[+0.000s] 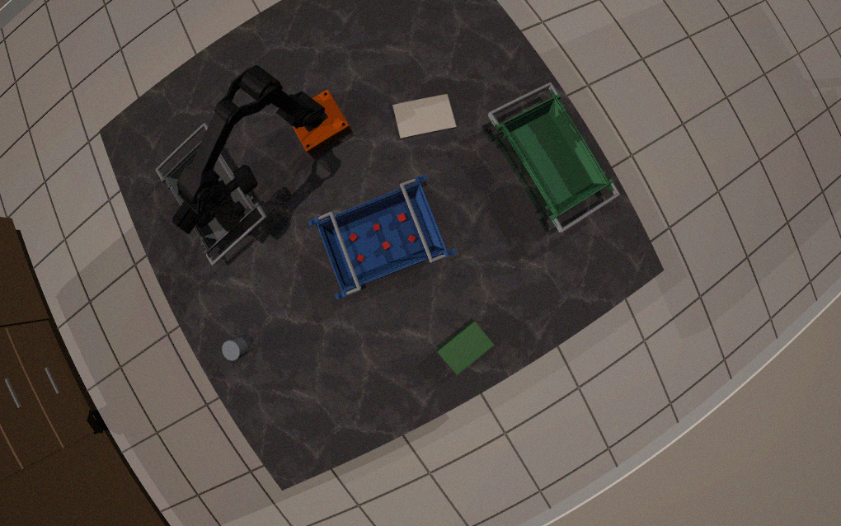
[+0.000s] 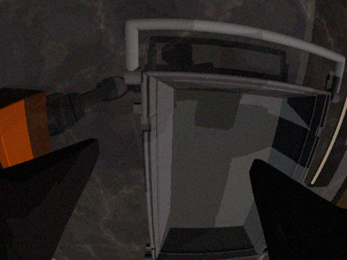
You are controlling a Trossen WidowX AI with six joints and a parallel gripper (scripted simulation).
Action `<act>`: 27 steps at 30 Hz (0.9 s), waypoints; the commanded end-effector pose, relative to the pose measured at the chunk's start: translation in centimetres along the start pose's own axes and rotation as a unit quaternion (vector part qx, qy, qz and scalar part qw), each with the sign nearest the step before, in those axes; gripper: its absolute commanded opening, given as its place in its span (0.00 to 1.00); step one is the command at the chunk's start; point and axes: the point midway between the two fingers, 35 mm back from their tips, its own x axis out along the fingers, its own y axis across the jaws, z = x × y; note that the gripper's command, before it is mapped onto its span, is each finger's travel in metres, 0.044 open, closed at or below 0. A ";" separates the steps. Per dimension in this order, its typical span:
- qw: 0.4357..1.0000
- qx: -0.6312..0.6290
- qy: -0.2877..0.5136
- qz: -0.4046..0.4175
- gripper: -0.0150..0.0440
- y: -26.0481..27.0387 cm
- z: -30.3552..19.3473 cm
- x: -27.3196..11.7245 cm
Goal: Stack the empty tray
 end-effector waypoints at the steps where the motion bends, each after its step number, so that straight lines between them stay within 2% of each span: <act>1: 1.000 -0.025 0.009 0.003 1.00 0.6 -5.2 0.8; 4: 0.999 -0.045 0.014 0.005 1.00 1.4 -9.0 1.3; 6: 0.999 -0.049 0.015 0.005 1.00 1.7 -9.8 1.4; 13: 0.999 -0.049 0.015 0.005 1.00 1.6 -9.9 2.2; 27: 0.999 -0.049 0.015 0.005 1.00 1.6 -10.1 8.8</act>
